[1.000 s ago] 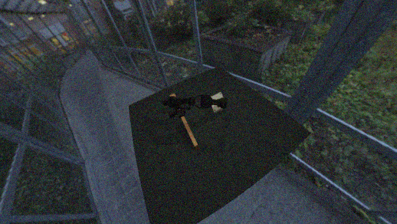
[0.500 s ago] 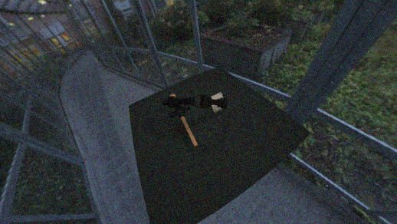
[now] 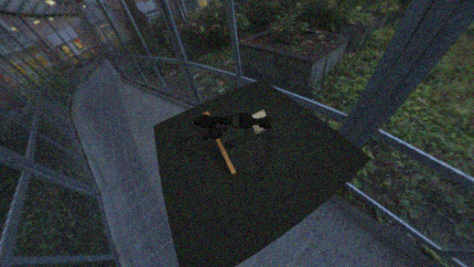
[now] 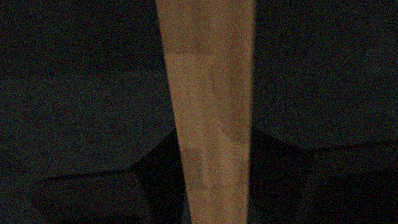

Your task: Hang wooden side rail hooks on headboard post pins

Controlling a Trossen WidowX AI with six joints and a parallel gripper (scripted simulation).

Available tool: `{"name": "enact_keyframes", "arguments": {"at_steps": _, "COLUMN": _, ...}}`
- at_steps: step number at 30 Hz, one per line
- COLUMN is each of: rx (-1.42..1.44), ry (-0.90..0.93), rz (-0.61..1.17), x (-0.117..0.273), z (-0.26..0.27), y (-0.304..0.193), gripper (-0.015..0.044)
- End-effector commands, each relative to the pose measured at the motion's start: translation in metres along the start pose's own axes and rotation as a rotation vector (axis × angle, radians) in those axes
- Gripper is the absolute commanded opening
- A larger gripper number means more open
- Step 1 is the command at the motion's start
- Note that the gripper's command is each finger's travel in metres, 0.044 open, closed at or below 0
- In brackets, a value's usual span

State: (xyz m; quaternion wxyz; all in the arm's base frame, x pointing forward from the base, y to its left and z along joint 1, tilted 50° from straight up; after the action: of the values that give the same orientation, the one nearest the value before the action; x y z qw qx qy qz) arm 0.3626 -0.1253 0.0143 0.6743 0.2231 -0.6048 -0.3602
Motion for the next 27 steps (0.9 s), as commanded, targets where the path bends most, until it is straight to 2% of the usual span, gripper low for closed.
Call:
{"name": "enact_keyframes", "arguments": {"at_steps": 1, "rx": -0.004, "ry": -0.01, "rz": 0.0, "x": 0.0034, "z": 0.0004, "y": -0.0037, "gripper": 0.0}}
{"name": "enact_keyframes", "arguments": {"at_steps": 27, "rx": -0.004, "ry": -0.01, "rz": 0.0, "x": 0.0043, "z": 0.0004, "y": -0.0063, "gripper": 0.0}}
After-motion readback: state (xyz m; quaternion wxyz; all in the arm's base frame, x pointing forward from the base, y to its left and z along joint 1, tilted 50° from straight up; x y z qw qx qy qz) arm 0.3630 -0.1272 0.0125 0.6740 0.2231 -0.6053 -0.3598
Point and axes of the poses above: the point midway between the two fingers, 35 mm back from their tips, its own x axis back along the fingers, its own z axis across the jaws, y = z × x, the point moved 9 cm from there along x, back along the fingers, and after that the axes turned 11 degrees about -x, right-handed, at the moved point
